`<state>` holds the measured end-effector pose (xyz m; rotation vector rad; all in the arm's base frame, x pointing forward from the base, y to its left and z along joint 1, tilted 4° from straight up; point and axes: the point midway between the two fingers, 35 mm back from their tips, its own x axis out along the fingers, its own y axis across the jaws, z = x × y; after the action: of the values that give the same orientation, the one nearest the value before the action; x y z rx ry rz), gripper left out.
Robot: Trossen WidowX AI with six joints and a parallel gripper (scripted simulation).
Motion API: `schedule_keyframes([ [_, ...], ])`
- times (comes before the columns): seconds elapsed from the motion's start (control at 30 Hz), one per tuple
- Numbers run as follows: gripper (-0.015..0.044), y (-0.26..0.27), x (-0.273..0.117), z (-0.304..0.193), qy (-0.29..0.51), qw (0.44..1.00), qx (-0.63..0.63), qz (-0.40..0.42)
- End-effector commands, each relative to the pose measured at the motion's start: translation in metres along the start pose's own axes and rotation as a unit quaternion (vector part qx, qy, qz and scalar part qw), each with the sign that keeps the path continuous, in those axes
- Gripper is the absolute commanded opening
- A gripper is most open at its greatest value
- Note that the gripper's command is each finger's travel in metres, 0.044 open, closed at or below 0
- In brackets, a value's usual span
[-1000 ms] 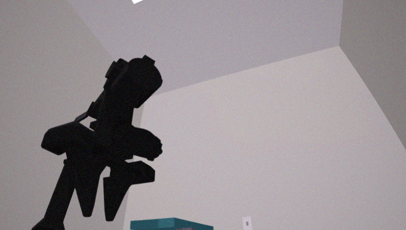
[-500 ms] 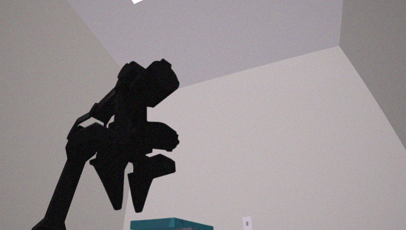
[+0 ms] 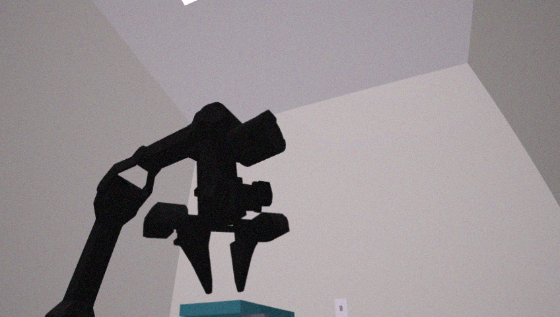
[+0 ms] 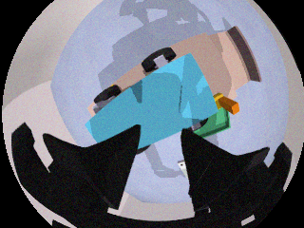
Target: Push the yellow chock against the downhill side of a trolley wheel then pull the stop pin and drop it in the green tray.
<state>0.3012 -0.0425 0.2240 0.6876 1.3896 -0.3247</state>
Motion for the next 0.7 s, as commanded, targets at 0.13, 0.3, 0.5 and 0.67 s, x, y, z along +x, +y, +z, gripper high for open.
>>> schedule_keyframes([
  [0.13, 0.0190, 0.035, 0.001, -0.018, 0.018, 0.990, 0.143, 0.009],
  [0.3, 0.0190, 0.054, 0.001, -0.032, 0.030, 0.973, 0.229, 0.010],
  [0.5, 0.0190, 0.075, 0.002, -0.050, 0.045, 0.943, 0.330, 0.006],
  [0.67, 0.0190, 0.092, 0.002, -0.066, 0.057, 0.910, 0.411, 0.000],
])
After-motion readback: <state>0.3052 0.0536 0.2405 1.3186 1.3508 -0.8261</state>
